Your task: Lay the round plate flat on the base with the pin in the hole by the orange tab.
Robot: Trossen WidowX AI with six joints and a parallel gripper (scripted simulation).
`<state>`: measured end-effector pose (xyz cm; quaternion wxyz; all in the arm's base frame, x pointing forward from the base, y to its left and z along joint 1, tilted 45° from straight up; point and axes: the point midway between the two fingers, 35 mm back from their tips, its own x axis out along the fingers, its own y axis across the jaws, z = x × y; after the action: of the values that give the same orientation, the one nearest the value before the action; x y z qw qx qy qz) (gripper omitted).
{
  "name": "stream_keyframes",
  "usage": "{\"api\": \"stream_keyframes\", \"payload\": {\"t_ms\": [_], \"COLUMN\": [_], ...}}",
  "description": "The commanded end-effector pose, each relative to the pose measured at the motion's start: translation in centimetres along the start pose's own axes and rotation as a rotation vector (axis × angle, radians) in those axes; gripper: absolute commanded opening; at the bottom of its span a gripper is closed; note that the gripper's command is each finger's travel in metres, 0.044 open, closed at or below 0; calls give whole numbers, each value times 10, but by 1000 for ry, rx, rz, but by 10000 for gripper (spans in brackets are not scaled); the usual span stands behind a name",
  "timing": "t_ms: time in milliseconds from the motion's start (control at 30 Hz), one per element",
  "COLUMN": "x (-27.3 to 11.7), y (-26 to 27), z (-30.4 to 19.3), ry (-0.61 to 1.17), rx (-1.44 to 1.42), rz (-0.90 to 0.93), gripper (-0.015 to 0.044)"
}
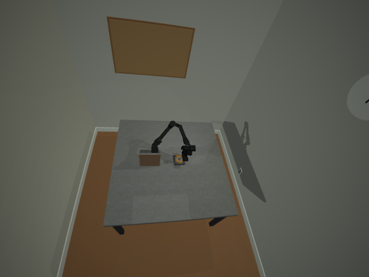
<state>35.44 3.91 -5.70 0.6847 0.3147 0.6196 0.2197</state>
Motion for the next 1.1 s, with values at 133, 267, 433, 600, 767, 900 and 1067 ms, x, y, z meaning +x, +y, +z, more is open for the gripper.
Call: {"api": "stream_keyframes", "payload": {"t_ms": [133,267,433,600,767,900,1067], "x": [2,2,1,0,-1,-1,-2], "y": [11,15,20,25,27,30,32], "z": [-6,-9,-14,-18,-22,-25,-29], "ry": [11,11,11,11,11,12,12], "rx": [2,2,2,2,3,3,3], "rz": [9,9,10,10,10,10,10], "gripper": [0,0,0,0,0,0,0]}}
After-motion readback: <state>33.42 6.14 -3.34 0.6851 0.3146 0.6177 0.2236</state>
